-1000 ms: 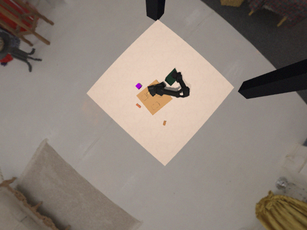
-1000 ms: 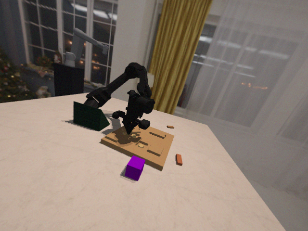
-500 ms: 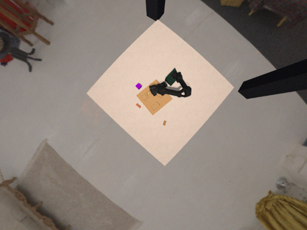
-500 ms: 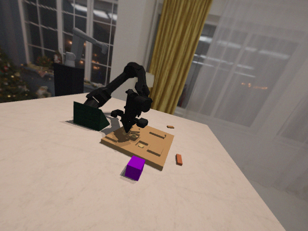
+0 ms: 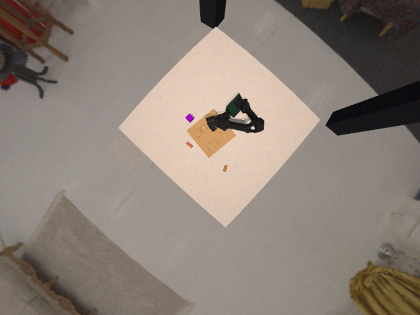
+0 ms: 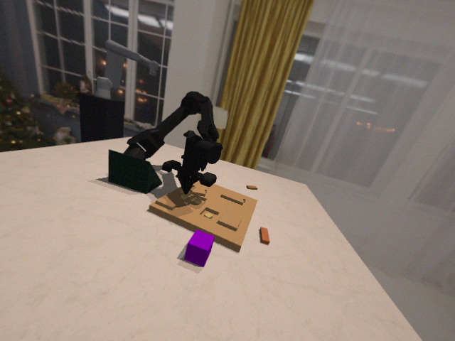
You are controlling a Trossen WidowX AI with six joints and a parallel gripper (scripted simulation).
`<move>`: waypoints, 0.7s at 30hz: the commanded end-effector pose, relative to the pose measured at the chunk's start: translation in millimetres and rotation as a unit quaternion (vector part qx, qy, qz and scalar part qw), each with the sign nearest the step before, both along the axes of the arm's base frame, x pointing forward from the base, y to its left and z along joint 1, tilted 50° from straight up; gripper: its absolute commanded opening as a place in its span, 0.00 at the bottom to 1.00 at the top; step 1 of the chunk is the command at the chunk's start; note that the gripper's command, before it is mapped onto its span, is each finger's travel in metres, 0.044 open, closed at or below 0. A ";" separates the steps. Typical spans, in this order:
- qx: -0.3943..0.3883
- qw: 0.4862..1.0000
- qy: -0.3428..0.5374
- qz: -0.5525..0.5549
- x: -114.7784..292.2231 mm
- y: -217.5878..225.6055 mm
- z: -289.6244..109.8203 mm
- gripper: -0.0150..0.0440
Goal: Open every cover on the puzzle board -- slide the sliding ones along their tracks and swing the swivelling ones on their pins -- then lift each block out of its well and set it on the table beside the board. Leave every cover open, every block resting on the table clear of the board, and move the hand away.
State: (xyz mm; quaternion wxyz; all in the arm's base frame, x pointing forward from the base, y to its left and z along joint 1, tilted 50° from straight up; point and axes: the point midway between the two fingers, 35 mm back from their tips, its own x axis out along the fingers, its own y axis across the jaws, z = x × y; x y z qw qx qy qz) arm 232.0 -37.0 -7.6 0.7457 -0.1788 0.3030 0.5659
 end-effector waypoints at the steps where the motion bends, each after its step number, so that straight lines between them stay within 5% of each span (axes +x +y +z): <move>1: 0.002 1.000 0.004 -0.001 -4.8 4.9 2.9 0.25; 21: 0.003 1.000 0.005 -0.001 -13.0 19.6 17.2 0.25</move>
